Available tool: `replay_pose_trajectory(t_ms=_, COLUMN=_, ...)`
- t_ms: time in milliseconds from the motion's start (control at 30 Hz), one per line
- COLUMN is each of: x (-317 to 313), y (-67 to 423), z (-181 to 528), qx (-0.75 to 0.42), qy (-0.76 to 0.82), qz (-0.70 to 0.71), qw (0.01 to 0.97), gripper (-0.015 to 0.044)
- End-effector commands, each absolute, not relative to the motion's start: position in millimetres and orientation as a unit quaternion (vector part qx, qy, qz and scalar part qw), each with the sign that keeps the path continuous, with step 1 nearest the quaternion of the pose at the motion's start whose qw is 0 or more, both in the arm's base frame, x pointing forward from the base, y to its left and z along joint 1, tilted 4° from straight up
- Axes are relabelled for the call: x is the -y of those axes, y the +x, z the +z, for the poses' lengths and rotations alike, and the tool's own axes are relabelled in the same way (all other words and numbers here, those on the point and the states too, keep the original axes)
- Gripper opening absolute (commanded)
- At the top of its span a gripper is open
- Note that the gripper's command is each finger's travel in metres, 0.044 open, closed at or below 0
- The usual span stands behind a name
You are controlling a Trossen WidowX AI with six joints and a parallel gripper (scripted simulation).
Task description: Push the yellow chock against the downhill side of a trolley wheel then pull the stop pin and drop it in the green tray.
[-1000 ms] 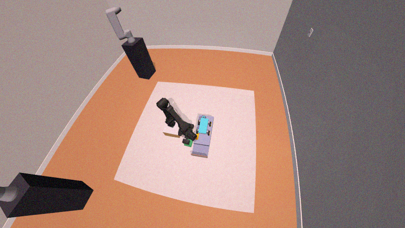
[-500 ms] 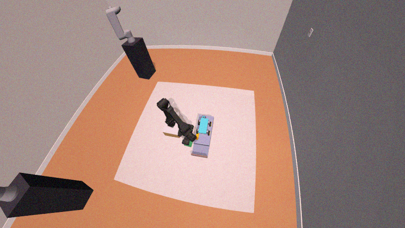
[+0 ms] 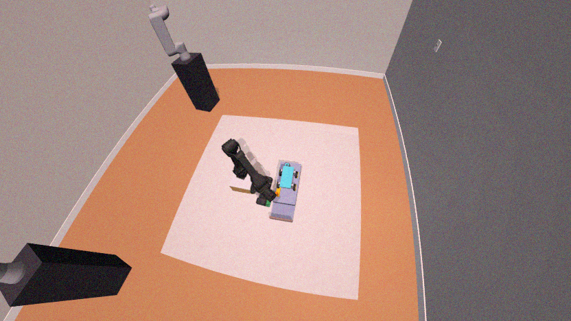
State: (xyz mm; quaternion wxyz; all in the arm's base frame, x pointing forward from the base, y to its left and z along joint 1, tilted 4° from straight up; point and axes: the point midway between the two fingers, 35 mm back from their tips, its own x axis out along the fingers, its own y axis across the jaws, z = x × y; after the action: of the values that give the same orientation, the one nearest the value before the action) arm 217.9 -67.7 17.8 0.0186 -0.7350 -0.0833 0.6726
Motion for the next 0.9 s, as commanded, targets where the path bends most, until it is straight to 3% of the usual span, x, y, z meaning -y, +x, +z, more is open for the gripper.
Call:
replay_pose_trajectory(t_ms=0, x=70, y=218, z=15, qx=0.086, qy=-0.733, qz=0.674, qw=0.019, gripper=0.0190)
replay_pose_trajectory(t_ms=867, x=83, y=220, z=10, qx=0.086, qy=-0.733, qz=0.674, qw=0.019, gripper=0.0190)
